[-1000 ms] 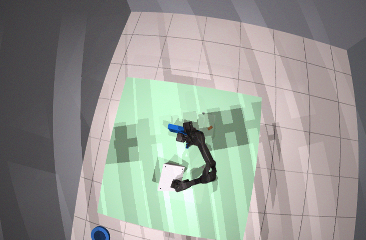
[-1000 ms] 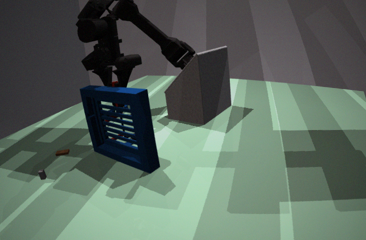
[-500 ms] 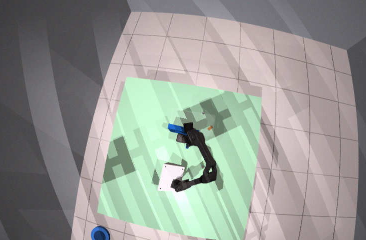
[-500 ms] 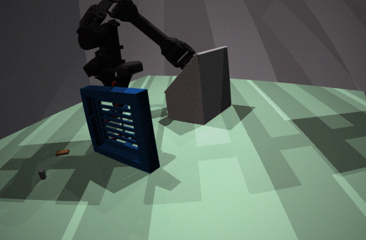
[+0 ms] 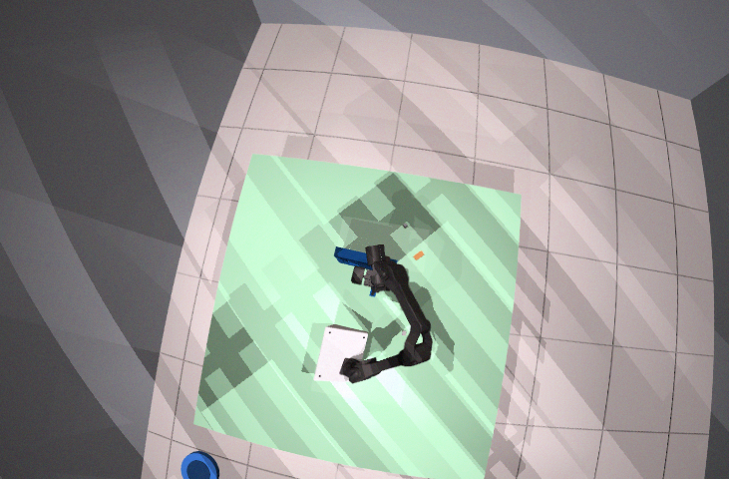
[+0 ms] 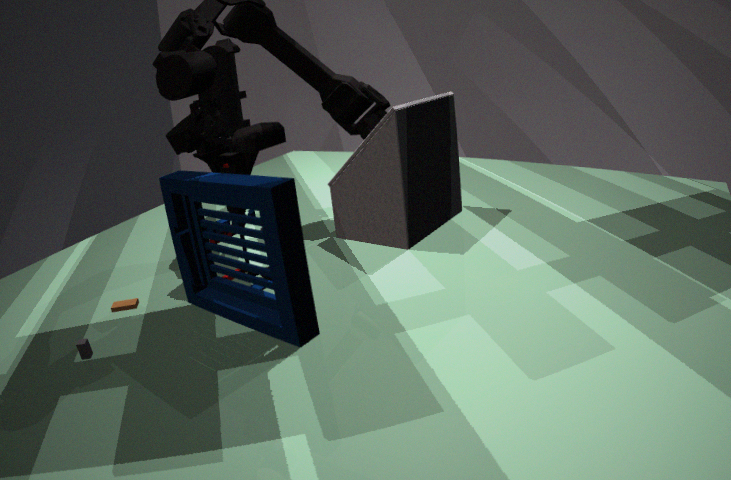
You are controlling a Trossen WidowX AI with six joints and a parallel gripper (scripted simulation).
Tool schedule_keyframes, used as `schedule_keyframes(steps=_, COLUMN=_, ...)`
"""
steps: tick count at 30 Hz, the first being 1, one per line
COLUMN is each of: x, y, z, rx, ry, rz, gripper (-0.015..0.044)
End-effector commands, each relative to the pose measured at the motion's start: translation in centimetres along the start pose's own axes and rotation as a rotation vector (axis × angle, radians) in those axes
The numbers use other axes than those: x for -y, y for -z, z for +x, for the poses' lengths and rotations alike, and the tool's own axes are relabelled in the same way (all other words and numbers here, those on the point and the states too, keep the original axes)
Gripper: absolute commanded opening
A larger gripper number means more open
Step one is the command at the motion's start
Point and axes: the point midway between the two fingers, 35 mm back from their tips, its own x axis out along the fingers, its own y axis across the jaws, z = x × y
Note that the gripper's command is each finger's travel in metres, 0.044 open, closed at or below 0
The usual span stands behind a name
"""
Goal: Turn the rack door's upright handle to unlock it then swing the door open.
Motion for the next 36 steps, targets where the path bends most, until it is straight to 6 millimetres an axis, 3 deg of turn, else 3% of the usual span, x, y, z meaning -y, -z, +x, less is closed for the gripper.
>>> schedule_keyframes(steps=1, x=0.02, y=-0.02, z=0.03, rx=0.001, ry=0.001, rz=-0.003, gripper=0.0023)
schedule_keyframes(steps=6, x=0.02, y=-0.02, z=0.03, rx=0.001, ry=0.001, rz=0.07, gripper=0.0023)
schedule_keyframes(steps=36, x=0.01, y=-0.02, z=0.04, rx=0.002, ry=0.0, rz=1.548, gripper=0.0023)
